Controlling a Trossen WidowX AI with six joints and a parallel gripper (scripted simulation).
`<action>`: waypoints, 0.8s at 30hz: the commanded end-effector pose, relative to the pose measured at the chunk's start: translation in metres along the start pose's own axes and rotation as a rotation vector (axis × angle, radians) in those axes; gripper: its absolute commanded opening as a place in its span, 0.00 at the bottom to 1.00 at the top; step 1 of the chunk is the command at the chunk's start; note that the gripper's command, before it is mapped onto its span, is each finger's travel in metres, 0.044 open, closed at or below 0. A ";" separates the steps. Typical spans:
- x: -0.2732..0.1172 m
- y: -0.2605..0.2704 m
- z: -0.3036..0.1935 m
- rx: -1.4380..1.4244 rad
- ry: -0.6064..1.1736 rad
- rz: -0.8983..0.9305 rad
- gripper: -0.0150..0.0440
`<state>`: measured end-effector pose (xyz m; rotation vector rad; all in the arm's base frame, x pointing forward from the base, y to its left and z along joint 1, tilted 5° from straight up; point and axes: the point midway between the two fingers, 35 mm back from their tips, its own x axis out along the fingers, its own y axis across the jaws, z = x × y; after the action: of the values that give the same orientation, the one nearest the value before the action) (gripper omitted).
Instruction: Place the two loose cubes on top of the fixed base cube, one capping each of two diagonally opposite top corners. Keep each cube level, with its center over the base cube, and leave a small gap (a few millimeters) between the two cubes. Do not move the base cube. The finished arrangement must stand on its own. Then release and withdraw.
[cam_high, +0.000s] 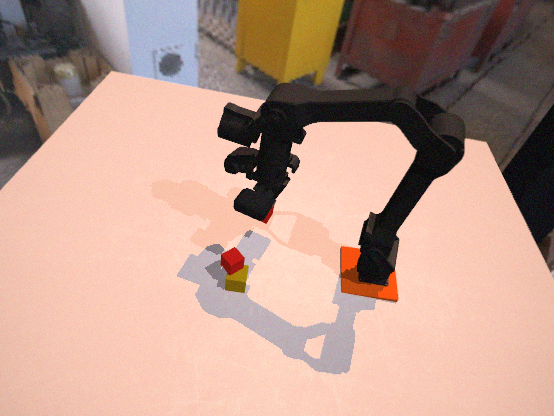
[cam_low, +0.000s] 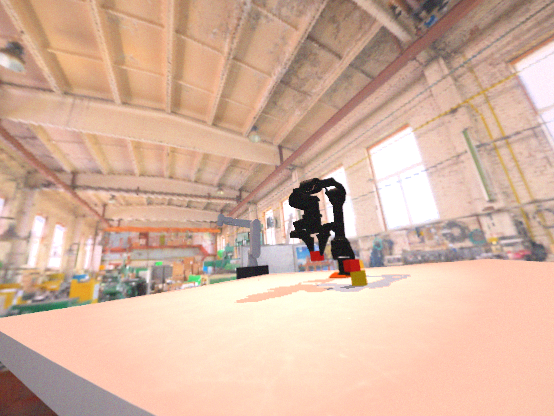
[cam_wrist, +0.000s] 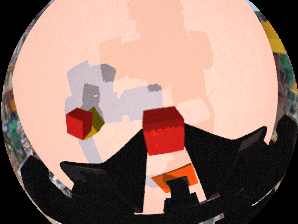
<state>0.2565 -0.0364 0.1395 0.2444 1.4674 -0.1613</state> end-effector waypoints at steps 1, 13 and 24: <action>-0.006 0.001 0.000 -0.004 -0.001 0.005 0.43; -0.024 0.002 -0.004 -0.003 0.007 0.007 0.43; -0.032 0.009 -0.005 0.021 0.010 0.009 0.43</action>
<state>0.2492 -0.0326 0.1697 0.2571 1.4772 -0.1618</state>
